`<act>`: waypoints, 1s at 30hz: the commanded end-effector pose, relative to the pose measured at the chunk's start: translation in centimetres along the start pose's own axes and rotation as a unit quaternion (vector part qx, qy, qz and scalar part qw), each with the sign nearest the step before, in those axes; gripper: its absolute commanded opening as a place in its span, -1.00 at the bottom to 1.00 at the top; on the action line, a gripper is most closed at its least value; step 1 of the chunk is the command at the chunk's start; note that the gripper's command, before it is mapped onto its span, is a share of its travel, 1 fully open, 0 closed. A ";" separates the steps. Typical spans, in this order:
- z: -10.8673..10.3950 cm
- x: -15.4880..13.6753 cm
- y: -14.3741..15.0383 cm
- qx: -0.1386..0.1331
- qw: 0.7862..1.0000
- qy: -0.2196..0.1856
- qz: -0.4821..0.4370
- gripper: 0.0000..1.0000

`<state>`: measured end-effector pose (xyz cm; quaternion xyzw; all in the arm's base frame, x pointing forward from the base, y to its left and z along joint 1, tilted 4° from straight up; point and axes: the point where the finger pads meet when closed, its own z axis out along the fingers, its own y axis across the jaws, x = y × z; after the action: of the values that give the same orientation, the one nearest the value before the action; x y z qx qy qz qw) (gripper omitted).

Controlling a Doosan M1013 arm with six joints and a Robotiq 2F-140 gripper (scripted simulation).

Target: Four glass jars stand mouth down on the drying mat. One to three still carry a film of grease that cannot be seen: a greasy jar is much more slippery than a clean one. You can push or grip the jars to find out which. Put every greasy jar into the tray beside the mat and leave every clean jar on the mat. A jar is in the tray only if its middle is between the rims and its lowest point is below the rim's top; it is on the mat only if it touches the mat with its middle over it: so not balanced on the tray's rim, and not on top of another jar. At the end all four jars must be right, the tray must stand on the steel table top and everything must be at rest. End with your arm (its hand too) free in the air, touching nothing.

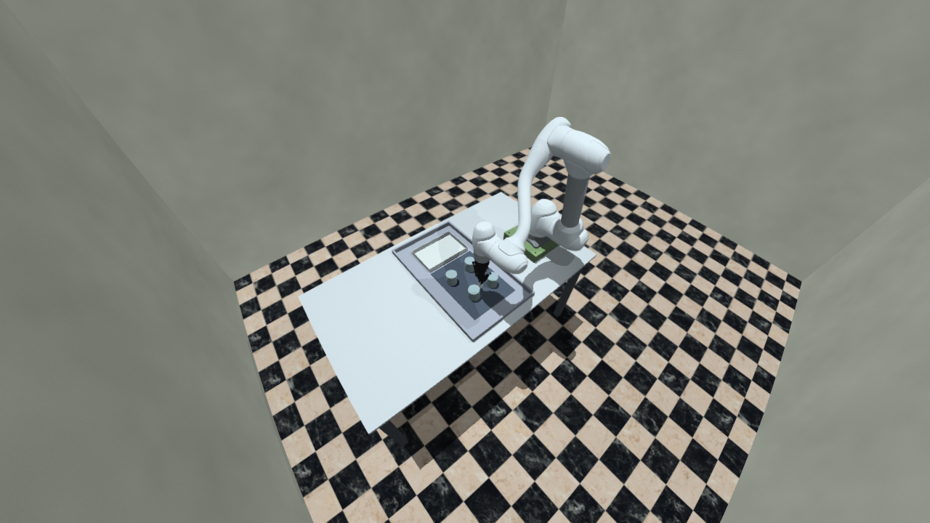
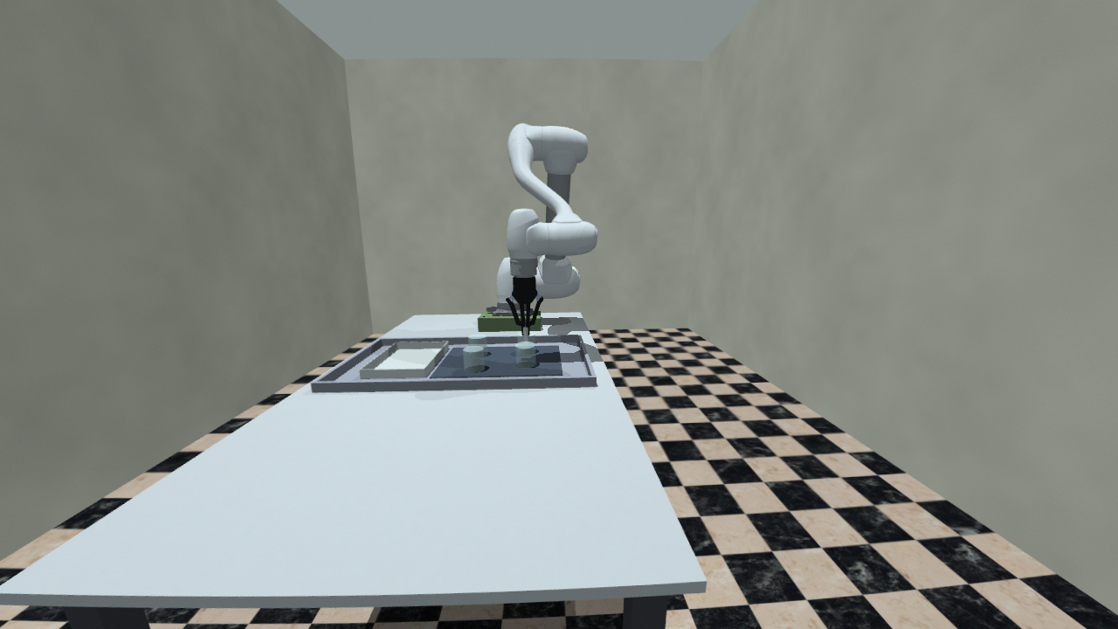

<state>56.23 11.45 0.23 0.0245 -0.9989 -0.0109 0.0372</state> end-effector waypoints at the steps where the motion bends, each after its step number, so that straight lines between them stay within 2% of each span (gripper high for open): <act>1: 0.0 -0.1 0.0 0.000 1.000 0.000 0.000 -1.00; 30: -0.3 -0.4 0.0 0.000 1.000 0.000 0.000 -1.00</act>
<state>56.62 11.47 0.50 0.0245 -0.9989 -0.0109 0.0372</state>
